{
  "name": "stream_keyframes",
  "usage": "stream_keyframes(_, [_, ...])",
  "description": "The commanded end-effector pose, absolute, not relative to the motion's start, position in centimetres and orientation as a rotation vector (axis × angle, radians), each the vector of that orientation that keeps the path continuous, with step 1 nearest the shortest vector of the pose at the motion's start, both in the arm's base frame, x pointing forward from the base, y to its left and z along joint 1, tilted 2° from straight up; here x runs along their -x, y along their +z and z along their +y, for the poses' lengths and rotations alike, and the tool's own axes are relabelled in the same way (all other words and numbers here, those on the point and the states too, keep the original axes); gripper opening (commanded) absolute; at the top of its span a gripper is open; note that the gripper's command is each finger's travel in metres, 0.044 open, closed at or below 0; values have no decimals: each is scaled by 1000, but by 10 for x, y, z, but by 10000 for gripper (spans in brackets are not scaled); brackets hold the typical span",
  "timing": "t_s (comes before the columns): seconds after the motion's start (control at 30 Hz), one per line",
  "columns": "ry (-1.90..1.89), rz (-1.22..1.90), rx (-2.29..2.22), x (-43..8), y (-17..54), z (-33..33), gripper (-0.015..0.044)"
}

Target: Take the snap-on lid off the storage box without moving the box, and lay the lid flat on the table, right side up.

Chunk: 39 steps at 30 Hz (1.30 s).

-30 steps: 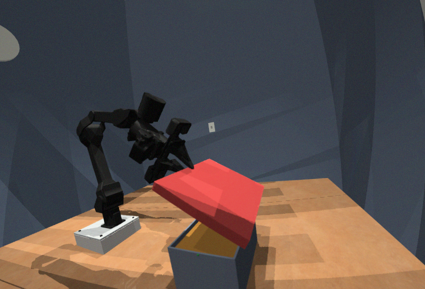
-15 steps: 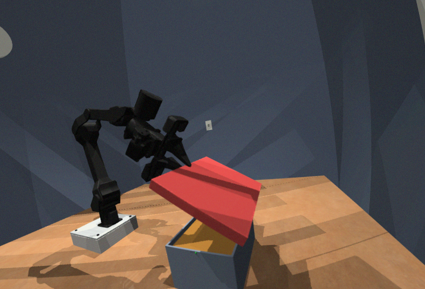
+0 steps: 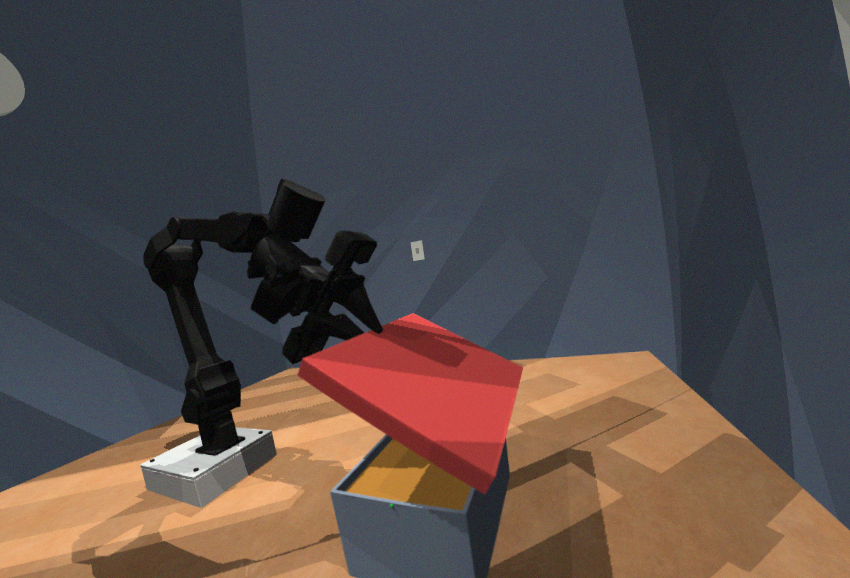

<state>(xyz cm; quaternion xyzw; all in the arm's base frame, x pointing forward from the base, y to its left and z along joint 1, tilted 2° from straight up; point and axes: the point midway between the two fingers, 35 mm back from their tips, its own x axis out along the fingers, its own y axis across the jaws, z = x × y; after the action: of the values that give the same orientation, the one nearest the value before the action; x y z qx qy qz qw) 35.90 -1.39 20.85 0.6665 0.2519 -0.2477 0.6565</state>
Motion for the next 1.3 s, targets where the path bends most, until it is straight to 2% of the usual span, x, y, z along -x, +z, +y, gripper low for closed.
stream_keyframes(0.0, [-547, 555, -1515, -360, 215, -14, 0])
stream_keyframes(0.83, [-547, 555, -1515, -360, 213, -14, 0])
stream_keyframes(1.27, [-548, 554, -1512, -356, 207, -41, 0])
